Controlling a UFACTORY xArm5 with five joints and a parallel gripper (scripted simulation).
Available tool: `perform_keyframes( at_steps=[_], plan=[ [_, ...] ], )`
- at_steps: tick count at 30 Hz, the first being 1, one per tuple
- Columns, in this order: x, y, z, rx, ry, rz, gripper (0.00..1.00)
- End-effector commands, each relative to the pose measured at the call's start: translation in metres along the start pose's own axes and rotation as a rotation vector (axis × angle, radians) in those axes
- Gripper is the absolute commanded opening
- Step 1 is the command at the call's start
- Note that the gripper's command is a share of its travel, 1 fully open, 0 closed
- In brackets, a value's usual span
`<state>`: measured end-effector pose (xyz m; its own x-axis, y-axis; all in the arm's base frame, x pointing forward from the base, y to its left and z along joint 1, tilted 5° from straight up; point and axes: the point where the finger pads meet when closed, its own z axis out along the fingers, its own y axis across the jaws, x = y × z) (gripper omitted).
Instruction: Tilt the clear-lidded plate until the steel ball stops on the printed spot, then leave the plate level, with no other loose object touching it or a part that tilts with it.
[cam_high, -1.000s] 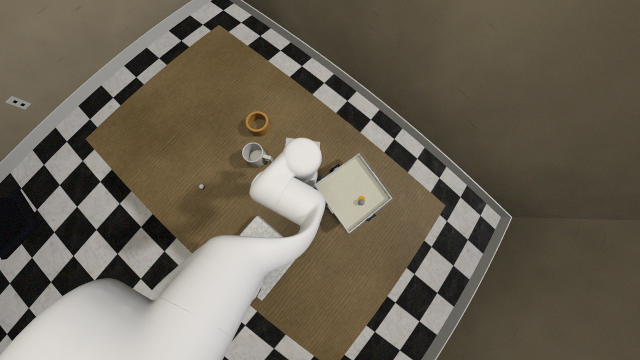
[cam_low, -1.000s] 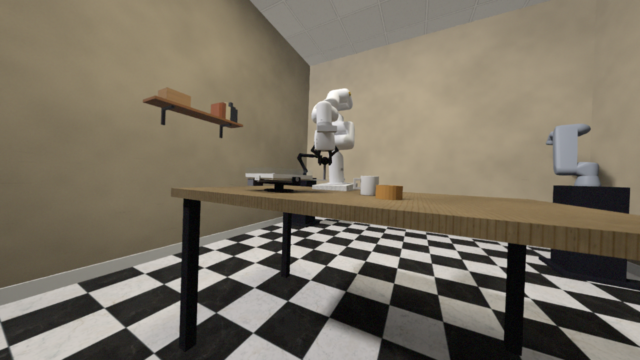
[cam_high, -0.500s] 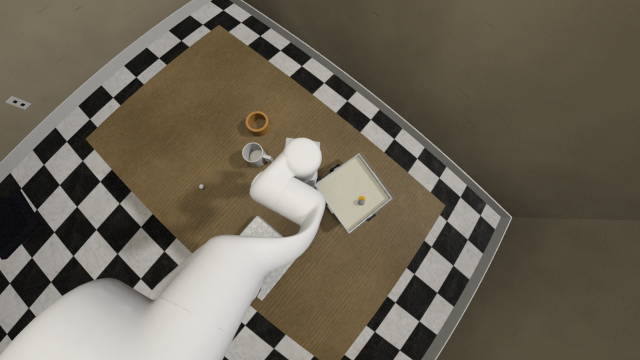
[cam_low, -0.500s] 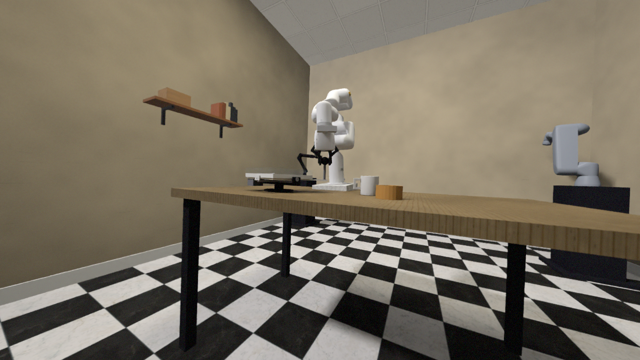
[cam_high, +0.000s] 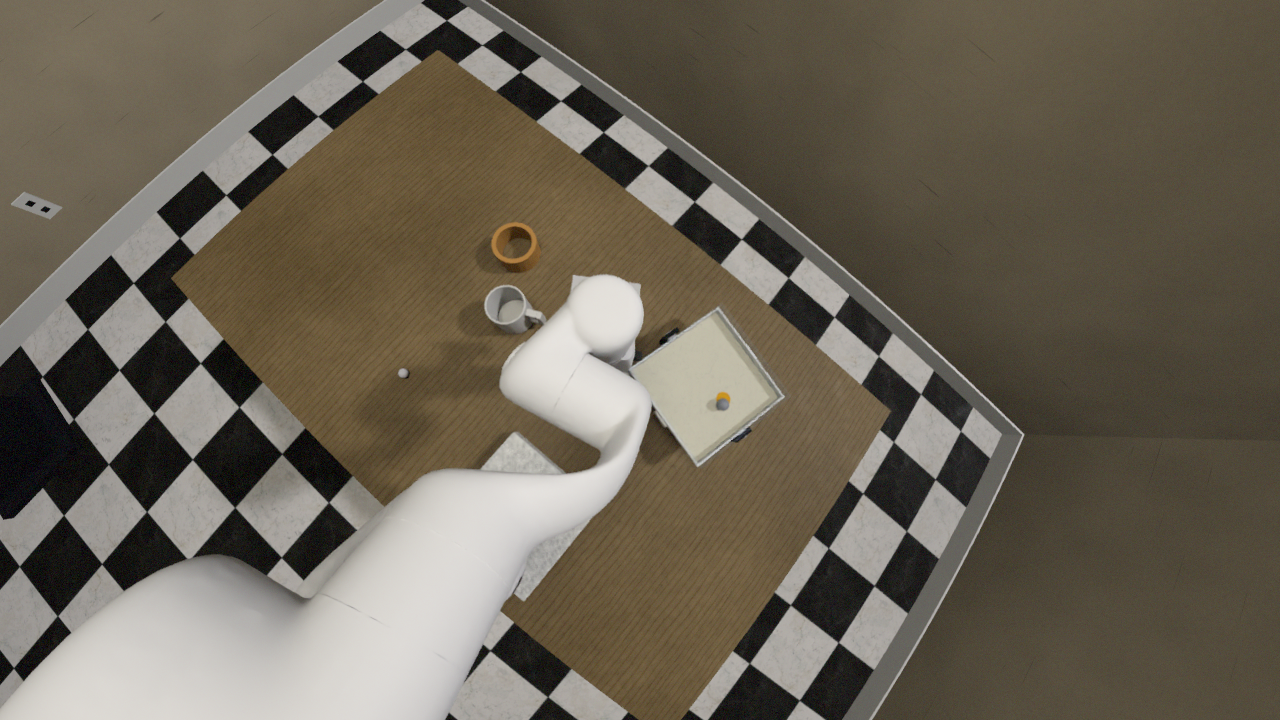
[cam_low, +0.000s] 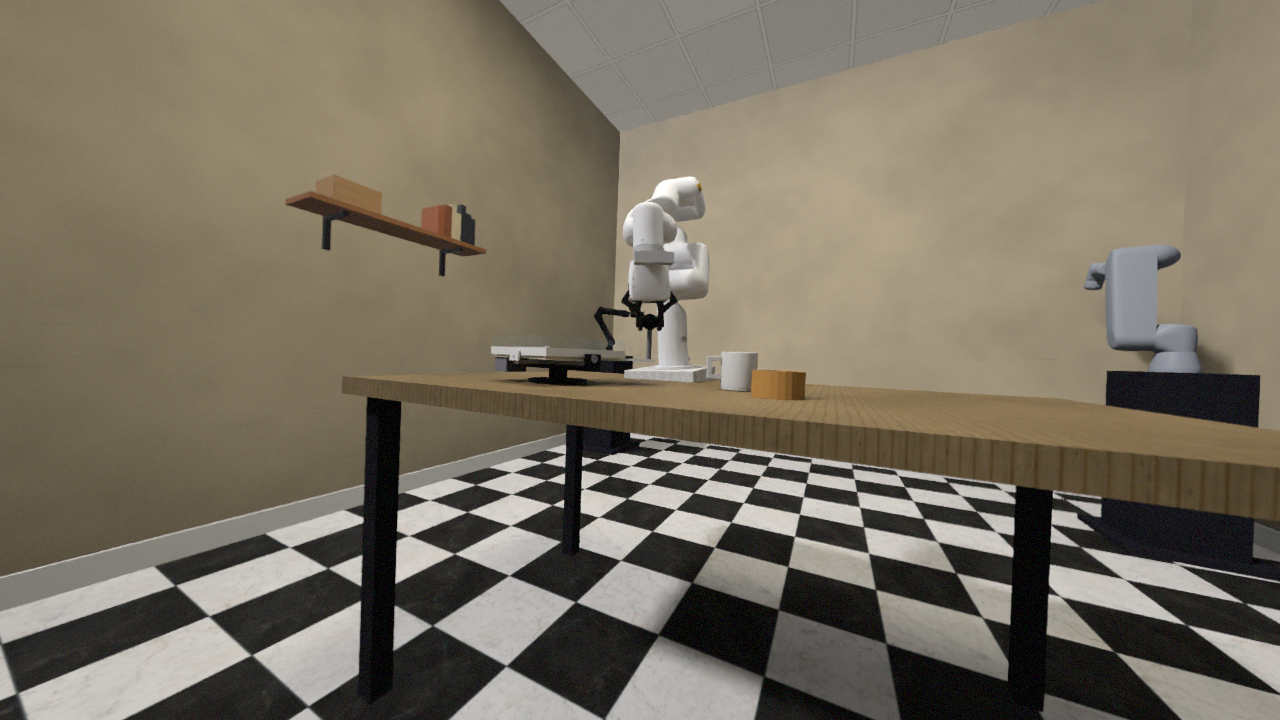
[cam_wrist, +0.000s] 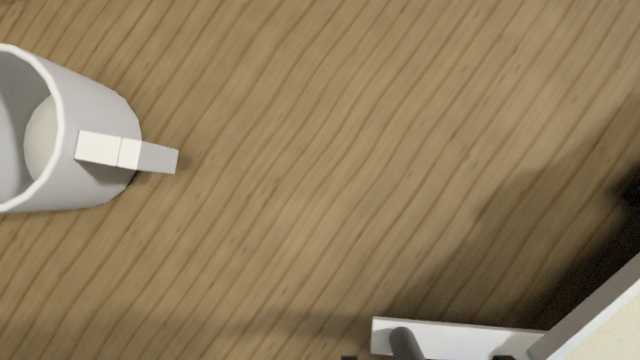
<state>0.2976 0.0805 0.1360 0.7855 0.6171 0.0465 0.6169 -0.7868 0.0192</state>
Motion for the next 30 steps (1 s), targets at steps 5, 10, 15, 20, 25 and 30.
perform_keyframes(
  at_steps=[5, 10, 15, 20, 25, 30],
  plan=[
    [0.0024, 0.0014, -0.002, -0.003, 0.005, 0.005, 0.0],
    [0.0026, 0.0014, -0.0021, -0.003, 0.005, 0.006, 0.0],
    [0.0005, 0.0009, -0.0012, -0.003, 0.005, 0.002, 0.0],
    [-0.0004, 0.0007, -0.0009, -0.003, 0.005, -0.005, 0.0],
    [-0.0009, 0.0005, -0.0006, -0.003, 0.005, -0.01, 0.0],
    [-0.0007, 0.0005, -0.0005, -0.003, 0.005, -0.012, 0.0]
  ],
)
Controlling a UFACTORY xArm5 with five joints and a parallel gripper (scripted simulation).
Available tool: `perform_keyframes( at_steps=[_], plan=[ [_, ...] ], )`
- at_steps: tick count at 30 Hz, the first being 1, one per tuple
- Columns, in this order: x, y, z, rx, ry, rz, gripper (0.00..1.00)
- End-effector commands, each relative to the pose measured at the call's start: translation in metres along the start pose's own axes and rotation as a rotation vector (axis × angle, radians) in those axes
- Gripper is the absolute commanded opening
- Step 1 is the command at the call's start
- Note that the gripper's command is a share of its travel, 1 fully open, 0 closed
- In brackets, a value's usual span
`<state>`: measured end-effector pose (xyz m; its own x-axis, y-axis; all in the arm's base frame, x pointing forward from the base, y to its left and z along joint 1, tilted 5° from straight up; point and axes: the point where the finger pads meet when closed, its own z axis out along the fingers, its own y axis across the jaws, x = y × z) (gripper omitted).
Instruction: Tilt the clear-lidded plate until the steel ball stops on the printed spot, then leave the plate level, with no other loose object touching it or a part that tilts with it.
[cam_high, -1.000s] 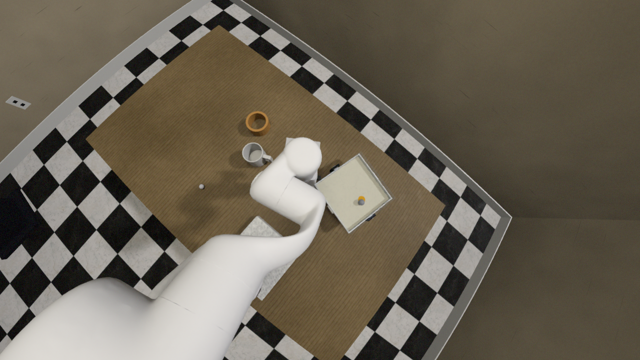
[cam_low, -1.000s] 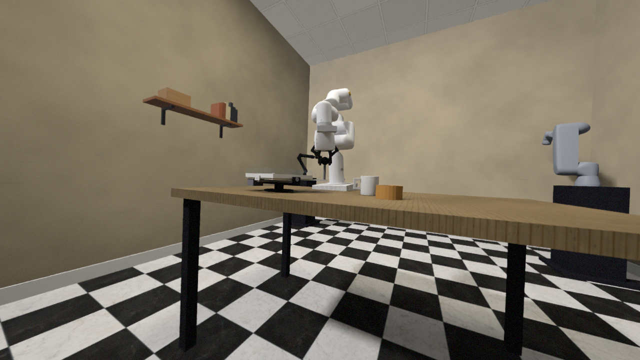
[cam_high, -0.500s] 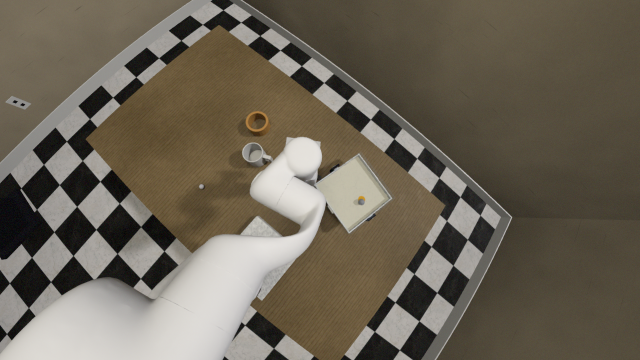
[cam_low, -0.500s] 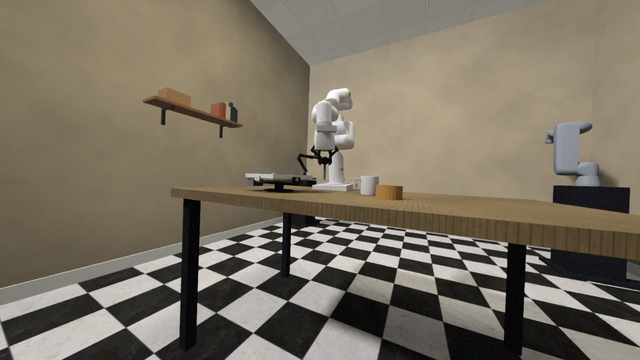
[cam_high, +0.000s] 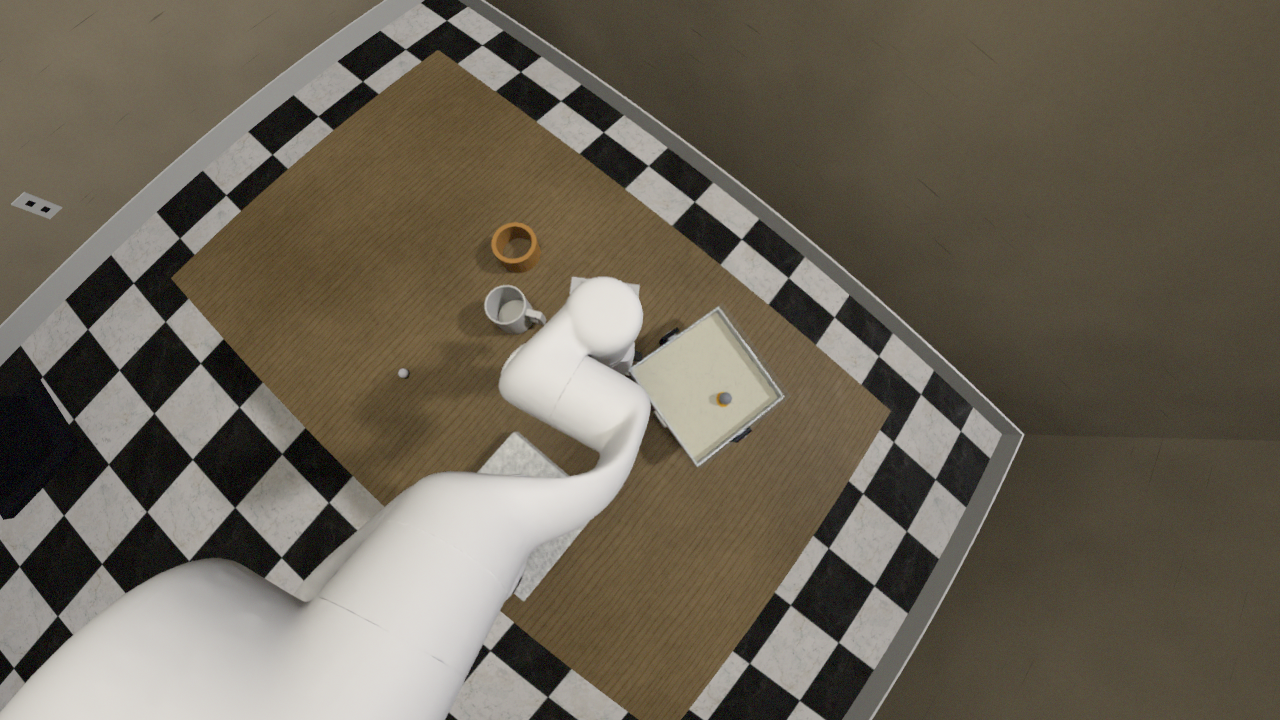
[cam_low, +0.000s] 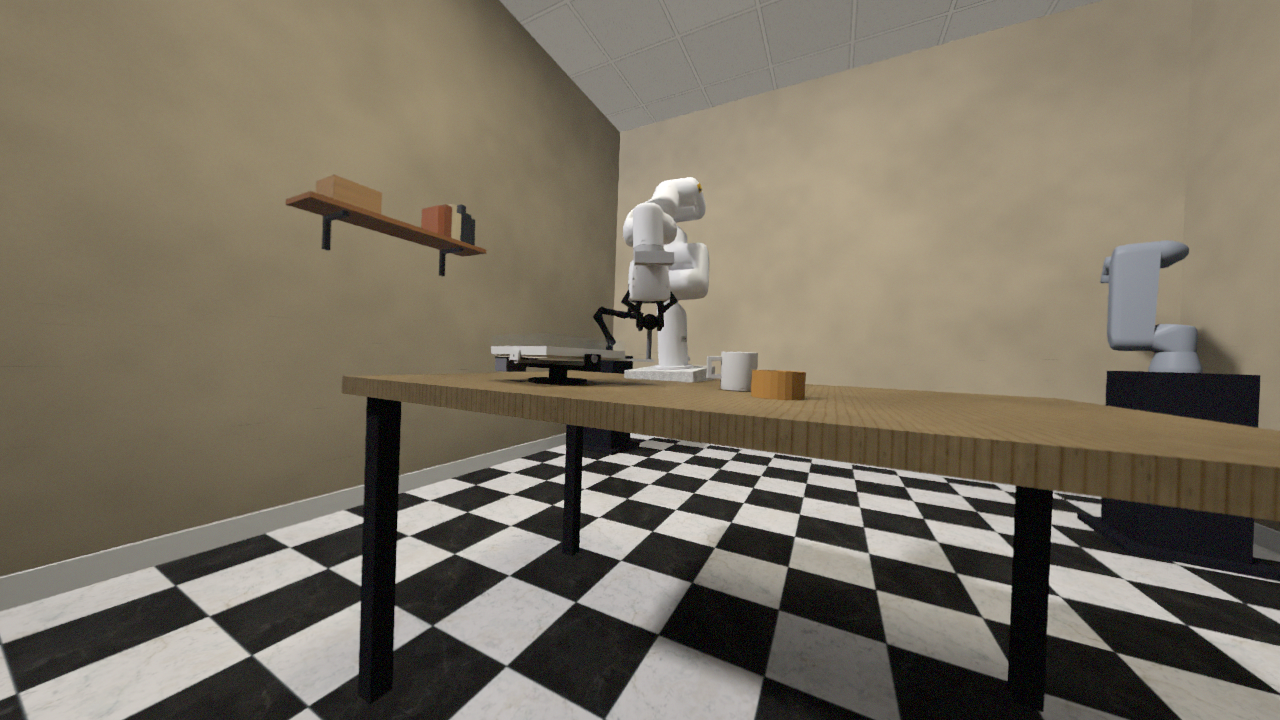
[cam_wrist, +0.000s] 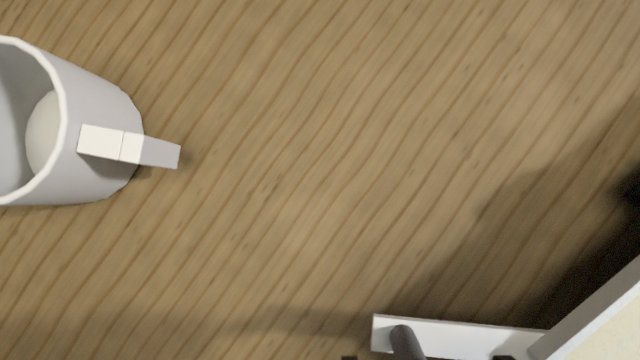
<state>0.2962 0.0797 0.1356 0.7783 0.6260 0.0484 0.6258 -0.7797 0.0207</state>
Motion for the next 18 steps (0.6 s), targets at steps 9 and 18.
perform_keyframes(
  at_steps=[9, 18],
  plan=[
    [0.0019, 0.001, -0.001, -0.002, 0.003, 0.006, 0.0],
    [0.0027, 0.0012, -0.0013, -0.002, 0.003, 0.012, 0.0]
  ],
)
